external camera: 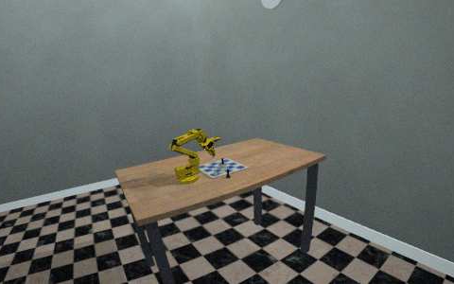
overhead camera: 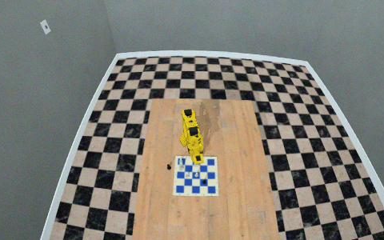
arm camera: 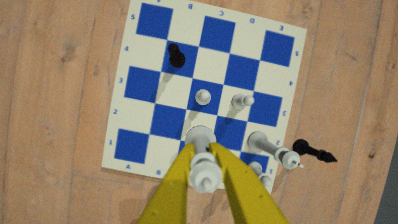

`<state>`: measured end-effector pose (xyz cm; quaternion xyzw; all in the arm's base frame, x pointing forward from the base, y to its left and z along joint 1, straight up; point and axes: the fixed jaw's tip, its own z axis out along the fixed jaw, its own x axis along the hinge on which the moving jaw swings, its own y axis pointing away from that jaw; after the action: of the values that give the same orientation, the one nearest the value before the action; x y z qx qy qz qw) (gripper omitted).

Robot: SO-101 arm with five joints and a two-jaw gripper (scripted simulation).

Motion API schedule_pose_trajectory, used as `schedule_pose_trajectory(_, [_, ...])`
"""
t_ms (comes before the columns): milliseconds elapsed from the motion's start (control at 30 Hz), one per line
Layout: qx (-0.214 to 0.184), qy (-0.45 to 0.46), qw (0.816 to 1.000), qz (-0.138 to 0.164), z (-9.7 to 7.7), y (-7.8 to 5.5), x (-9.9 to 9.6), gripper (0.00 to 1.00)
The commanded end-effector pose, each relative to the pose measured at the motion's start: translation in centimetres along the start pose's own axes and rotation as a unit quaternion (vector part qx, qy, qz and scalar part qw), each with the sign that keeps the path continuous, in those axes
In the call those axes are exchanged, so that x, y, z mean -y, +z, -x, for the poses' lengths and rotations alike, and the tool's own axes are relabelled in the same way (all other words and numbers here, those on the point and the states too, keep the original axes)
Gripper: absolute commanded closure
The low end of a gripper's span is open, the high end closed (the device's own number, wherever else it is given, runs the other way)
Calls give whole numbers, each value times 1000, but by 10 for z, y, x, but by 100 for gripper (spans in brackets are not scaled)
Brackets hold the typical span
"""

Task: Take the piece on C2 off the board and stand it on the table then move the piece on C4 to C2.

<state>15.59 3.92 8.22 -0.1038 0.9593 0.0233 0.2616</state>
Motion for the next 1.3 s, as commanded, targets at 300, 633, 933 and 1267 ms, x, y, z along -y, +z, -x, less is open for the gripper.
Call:
schedule_pose_trajectory(300, [5, -5, 1000, 4, -11, 19, -2, 100])
schedule_pose_trajectory(633, [5, -5, 1000, 4, -17, 31, -2, 100])
schedule_pose_trajectory(933, [5, -5, 1000, 4, -19, 34, -2, 100])
schedule_pose_trajectory(1267, [5, -5, 1000, 3, -20, 34, -2, 100])
